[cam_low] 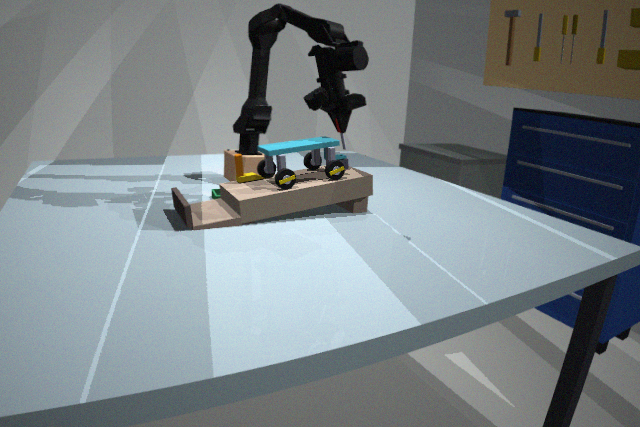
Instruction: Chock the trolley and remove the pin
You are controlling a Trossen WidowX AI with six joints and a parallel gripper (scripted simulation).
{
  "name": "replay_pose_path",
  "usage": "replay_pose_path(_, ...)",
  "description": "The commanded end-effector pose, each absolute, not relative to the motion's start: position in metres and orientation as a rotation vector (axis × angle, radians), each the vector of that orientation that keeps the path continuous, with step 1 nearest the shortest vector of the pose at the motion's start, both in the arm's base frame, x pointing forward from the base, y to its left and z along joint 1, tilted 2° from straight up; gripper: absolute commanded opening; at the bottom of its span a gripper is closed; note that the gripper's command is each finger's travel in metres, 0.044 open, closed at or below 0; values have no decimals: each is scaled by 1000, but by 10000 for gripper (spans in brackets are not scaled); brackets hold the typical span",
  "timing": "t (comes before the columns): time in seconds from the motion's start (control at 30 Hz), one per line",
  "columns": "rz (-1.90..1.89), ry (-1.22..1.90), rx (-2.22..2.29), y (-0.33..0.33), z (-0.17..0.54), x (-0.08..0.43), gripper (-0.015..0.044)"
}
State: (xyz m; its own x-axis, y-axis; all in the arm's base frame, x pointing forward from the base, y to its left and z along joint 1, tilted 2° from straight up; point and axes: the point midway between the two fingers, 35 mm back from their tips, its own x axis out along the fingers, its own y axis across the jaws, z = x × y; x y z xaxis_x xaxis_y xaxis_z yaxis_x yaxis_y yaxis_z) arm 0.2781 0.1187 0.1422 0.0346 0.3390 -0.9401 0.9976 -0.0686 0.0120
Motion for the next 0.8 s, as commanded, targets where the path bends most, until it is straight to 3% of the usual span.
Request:
replay_pose_path(0.0, -1046, 1398, 1531, 120, 144, 265, 0)
replay_pose_path(0.33, -1049, 1401, 1531, 123, 145, 229, 0)
replay_pose_path(0.77, -1051, 1398, 1528, 96, 136, 227, 0)
